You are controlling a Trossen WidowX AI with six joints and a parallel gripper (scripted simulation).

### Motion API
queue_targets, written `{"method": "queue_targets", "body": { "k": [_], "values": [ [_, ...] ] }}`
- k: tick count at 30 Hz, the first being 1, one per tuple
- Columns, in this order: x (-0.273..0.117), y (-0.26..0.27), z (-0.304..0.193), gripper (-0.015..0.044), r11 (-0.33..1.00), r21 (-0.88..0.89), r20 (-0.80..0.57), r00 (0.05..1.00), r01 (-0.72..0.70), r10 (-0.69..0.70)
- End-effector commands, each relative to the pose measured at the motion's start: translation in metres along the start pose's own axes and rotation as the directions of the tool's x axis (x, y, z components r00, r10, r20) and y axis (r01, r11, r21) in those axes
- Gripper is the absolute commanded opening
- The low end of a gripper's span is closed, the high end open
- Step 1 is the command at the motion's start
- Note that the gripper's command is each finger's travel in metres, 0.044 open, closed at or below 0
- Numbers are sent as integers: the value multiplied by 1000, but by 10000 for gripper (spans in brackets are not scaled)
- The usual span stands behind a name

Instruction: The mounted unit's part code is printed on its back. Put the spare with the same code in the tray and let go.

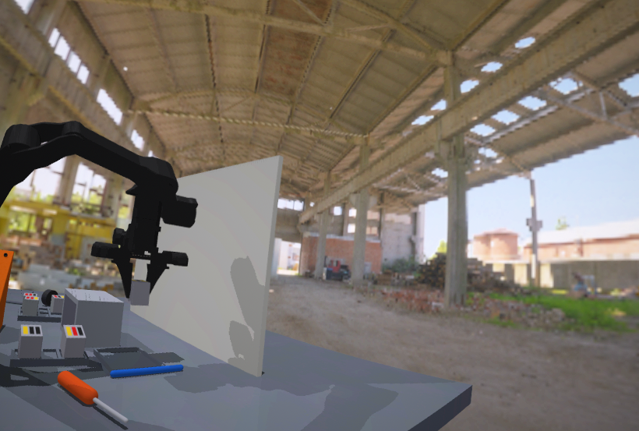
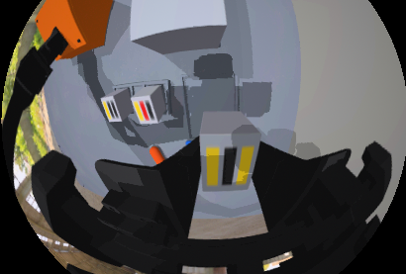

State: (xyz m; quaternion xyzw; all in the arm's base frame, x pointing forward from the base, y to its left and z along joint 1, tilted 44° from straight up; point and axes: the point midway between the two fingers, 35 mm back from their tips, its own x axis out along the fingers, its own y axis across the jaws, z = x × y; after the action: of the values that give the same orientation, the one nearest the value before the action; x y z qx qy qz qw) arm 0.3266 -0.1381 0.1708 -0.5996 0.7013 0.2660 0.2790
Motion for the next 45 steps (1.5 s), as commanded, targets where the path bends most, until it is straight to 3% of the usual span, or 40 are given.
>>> {"method": "queue_targets", "body": {
  "k": [1,45],
  "values": [
    [3,0,0,0,1000,-4,1,1000,1,-1],
    [41,-1,0,0,1000,3,11,1000,-5,5]
  ]
}}
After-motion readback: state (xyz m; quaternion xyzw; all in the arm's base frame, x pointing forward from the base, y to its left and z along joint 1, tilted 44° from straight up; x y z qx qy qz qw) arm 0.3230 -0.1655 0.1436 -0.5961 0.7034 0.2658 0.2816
